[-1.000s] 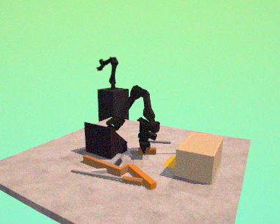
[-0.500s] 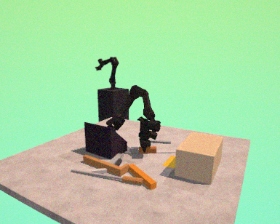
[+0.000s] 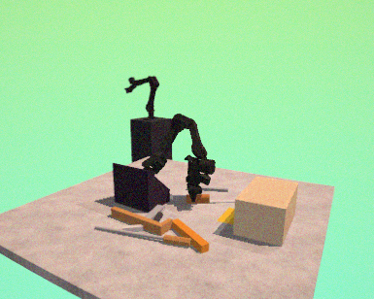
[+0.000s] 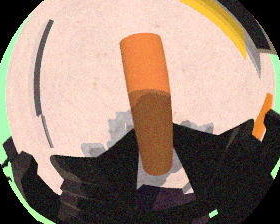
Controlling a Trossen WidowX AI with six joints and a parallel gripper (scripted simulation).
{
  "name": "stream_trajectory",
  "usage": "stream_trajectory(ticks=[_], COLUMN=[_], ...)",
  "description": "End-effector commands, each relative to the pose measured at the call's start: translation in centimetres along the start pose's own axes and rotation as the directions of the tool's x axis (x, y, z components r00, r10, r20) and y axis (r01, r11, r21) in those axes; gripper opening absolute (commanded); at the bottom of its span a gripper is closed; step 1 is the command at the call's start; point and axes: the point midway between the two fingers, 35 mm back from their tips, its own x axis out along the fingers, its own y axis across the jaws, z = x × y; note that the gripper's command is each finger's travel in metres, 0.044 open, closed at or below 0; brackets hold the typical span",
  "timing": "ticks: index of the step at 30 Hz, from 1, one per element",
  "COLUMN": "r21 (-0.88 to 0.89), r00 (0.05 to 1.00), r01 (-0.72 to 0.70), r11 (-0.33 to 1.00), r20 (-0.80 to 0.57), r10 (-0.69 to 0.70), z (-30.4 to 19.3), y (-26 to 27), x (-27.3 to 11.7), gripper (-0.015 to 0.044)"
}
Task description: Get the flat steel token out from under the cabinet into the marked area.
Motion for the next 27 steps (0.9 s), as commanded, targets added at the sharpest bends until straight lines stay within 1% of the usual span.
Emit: stream_trajectory(ticks=[1, 27], r21=[-0.007, -0.007], r00=[1.0, 1.0], r01=[0.001, 0.0], r11=[1.0, 1.0], r20=[0.005, 0.006], r10=[-0.001, 0.0], z=[0.3, 0.9], y=[0.6, 2.9], x=[-0.1, -0.1], gripper=[0.0, 0.0])
